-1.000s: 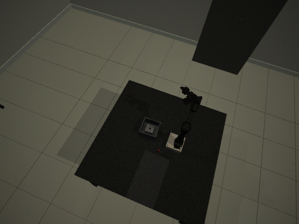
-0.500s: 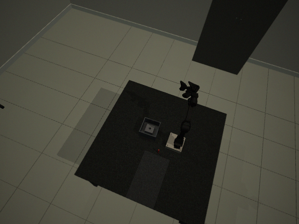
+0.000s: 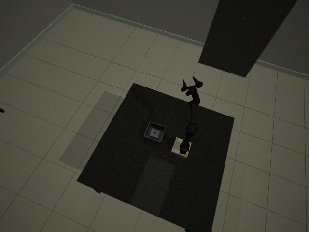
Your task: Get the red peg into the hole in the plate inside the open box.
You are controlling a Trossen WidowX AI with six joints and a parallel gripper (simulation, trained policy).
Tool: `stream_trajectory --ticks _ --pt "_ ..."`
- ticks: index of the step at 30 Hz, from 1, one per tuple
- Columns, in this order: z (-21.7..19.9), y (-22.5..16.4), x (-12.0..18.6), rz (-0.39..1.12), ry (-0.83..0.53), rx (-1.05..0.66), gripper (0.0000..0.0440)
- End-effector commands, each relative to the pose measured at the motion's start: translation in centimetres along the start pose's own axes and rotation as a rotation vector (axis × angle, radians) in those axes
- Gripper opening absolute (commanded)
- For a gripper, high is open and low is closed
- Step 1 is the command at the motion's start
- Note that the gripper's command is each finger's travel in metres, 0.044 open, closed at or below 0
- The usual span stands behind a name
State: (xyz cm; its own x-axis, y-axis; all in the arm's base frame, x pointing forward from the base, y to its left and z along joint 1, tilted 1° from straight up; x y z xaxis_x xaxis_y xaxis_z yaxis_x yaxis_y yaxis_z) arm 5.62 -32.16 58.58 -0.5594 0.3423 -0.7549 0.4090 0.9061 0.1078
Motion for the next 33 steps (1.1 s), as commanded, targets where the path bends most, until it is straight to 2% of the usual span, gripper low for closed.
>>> stream_trajectory --ticks 1,18,33 --pt "2.4 -1.5 0.0 0.076 0.024 -0.112 0.044" --pt "13.9 -3.6 0.2 0.416 0.167 -0.563 0.044" --pt "25.3 -0.1 2.0 0.756 0.387 -0.875 0.044"
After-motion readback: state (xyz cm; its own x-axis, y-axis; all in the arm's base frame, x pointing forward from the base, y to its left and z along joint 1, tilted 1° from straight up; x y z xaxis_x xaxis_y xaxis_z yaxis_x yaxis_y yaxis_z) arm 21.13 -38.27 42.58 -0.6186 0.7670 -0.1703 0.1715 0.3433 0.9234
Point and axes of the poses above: the point midway between the two fingers, 35 mm back from their tips, its own x axis back along the fingers, its own z axis across the jaws, y = z × x, the point moved 8 cm from there along x, back along the fingers, and after that the axes turned 12 degrees about x, right-handed, at the moved point
